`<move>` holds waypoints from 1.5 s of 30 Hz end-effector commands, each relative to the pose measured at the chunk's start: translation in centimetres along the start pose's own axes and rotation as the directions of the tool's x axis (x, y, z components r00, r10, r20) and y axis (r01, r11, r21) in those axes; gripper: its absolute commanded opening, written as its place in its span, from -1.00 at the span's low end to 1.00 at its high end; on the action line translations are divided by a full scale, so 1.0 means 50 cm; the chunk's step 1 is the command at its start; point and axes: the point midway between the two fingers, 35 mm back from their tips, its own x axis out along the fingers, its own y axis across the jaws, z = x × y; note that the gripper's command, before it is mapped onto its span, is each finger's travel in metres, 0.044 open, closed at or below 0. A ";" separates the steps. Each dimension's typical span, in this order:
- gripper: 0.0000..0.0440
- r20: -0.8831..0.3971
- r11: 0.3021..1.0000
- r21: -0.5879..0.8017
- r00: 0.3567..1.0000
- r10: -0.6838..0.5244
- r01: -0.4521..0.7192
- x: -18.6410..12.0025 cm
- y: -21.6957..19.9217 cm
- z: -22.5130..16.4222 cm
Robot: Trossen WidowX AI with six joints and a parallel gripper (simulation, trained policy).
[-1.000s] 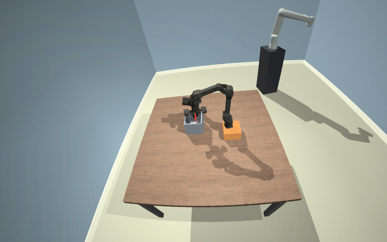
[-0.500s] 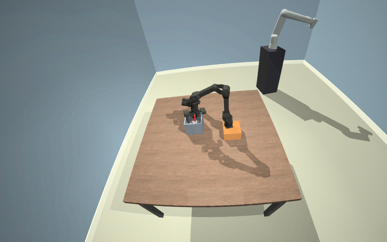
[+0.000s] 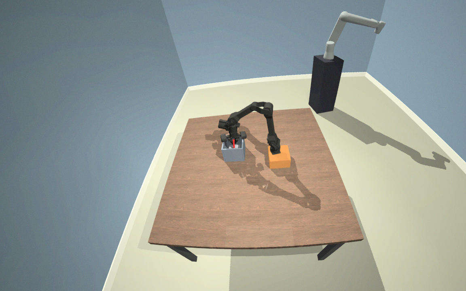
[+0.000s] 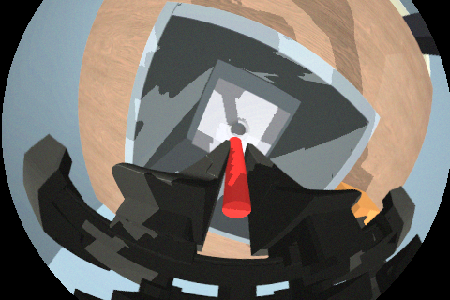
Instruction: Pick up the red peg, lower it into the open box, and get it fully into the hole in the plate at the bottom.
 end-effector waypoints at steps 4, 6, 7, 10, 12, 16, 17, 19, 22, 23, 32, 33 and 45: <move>-1.00 -0.019 0.999 -0.034 1.000 -0.015 0.015 0.042 -0.001 -0.001; -1.00 -0.019 0.999 -0.043 1.000 -0.019 0.019 0.050 -0.001 0.000; -0.98 -0.018 0.999 -0.048 1.000 -0.023 0.022 0.053 -0.001 0.001; -0.78 -0.019 0.998 -0.061 0.999 -0.035 0.033 0.062 -0.001 0.003; -0.57 -0.025 0.997 -0.068 0.999 -0.044 0.042 0.068 -0.001 0.002; -0.42 -0.062 0.996 -0.079 0.996 -0.056 0.051 0.071 0.000 -0.009; -0.40 -0.069 0.996 -0.079 0.996 -0.051 0.045 0.070 0.002 -0.008; -0.28 -0.085 0.996 -0.078 0.995 -0.043 0.036 0.067 0.006 -0.006; -0.19 -0.119 0.997 -0.073 0.993 -0.028 0.019 0.055 0.013 -0.003; -0.19 -0.131 0.997 -0.070 0.991 -0.022 0.013 0.051 0.015 -0.002; -0.10 -0.224 0.998 -0.051 0.974 0.016 -0.028 0.022 0.025 0.005; -0.09 -0.231 0.998 -0.050 0.973 0.020 -0.032 0.018 0.026 0.006; 0.07 -0.271 0.995 -0.026 0.959 0.088 -0.099 -0.027 0.043 0.034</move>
